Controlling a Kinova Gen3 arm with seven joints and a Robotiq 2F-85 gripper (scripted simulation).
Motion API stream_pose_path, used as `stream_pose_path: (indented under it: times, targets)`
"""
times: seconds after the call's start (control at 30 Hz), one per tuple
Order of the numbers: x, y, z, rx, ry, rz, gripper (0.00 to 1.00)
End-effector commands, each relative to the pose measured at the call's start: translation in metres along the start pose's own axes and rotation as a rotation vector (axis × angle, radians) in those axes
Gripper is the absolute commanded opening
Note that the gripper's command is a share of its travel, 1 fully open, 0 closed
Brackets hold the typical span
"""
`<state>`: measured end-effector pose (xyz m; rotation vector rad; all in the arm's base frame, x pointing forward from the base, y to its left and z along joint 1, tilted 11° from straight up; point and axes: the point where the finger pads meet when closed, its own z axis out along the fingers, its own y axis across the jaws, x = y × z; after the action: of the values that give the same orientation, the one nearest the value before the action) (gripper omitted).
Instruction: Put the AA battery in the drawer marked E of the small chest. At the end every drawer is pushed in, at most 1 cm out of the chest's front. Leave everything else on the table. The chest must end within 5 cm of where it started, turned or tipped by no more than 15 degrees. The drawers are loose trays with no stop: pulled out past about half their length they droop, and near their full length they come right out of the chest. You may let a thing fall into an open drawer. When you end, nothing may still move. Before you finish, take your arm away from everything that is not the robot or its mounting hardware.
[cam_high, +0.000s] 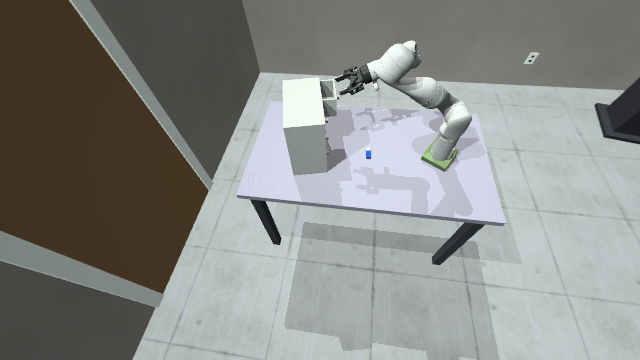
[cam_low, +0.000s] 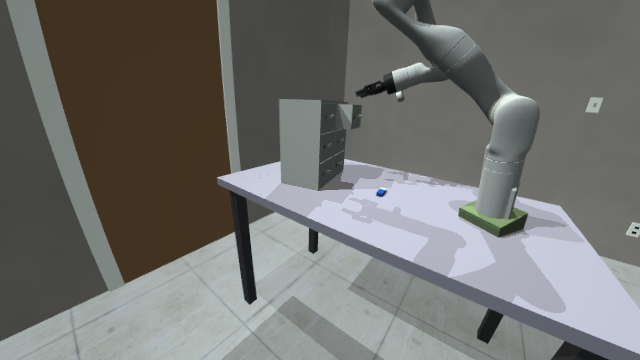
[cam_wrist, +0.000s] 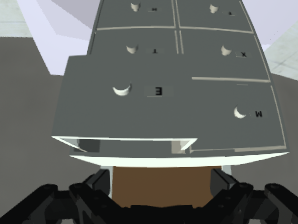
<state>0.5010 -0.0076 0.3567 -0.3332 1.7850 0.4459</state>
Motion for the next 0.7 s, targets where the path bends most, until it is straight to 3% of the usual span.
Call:
stream_pose_path:
  times: [0.0,0.47,0.67]
  targets:
    - [0.001,-0.010,-0.022,0.026,-0.013,0.011,1.00]
    - [0.021,-0.008,-0.085,0.026,-0.013,0.011,1.00]
    - [0.027,-0.007,-0.104,0.026,-0.013,0.011,1.00]
